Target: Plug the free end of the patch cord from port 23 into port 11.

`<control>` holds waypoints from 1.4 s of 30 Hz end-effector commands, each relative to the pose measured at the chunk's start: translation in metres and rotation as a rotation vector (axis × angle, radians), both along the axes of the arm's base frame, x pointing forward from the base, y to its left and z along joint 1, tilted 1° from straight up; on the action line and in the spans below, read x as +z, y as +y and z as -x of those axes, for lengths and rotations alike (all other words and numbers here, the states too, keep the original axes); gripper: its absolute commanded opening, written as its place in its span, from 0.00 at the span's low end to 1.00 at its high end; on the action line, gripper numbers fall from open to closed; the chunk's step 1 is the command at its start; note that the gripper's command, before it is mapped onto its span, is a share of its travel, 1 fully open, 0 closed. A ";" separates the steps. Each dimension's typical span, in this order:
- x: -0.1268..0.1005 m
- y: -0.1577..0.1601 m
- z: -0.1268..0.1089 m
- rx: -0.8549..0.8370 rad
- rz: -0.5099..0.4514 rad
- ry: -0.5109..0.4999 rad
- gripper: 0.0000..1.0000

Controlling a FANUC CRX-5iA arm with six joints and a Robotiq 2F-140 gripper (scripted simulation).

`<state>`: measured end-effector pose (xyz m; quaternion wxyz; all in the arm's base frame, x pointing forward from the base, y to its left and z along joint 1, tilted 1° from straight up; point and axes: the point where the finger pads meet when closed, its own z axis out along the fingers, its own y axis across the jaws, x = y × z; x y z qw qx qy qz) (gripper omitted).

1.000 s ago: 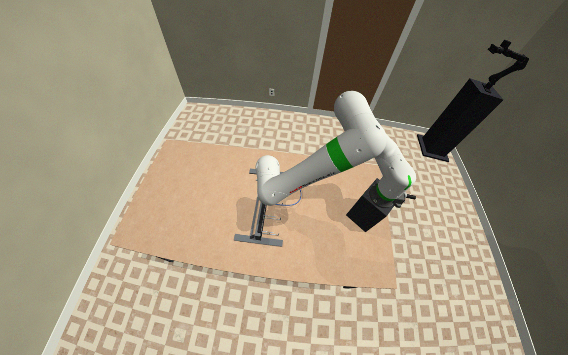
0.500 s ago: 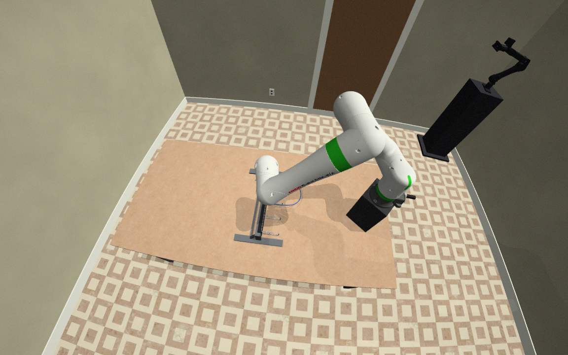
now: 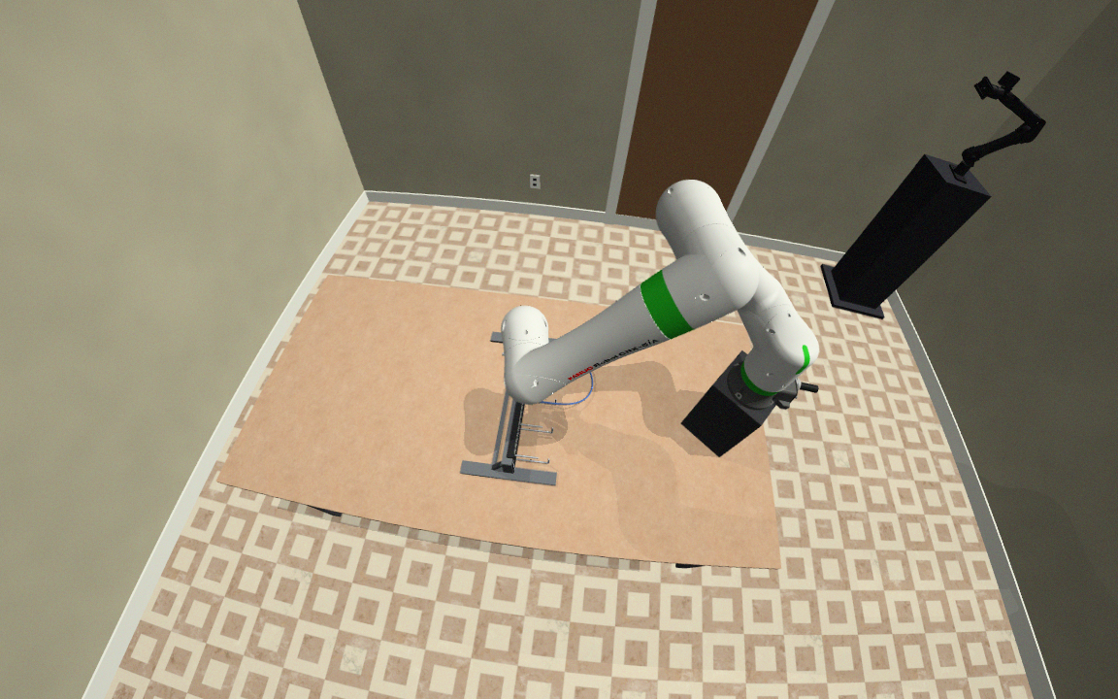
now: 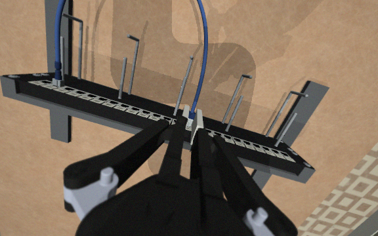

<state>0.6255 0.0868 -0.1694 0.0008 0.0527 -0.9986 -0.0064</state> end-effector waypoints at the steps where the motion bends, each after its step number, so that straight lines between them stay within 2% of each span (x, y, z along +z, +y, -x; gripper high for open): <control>1: 0.000 0.000 0.000 0.000 0.000 -0.001 0.00; 22: 0.000 0.000 0.000 0.000 0.000 -0.001 0.00; 23: 0.000 0.000 0.000 0.000 0.000 -0.001 0.22; 42: 0.000 0.000 0.000 0.000 0.000 -0.001 0.22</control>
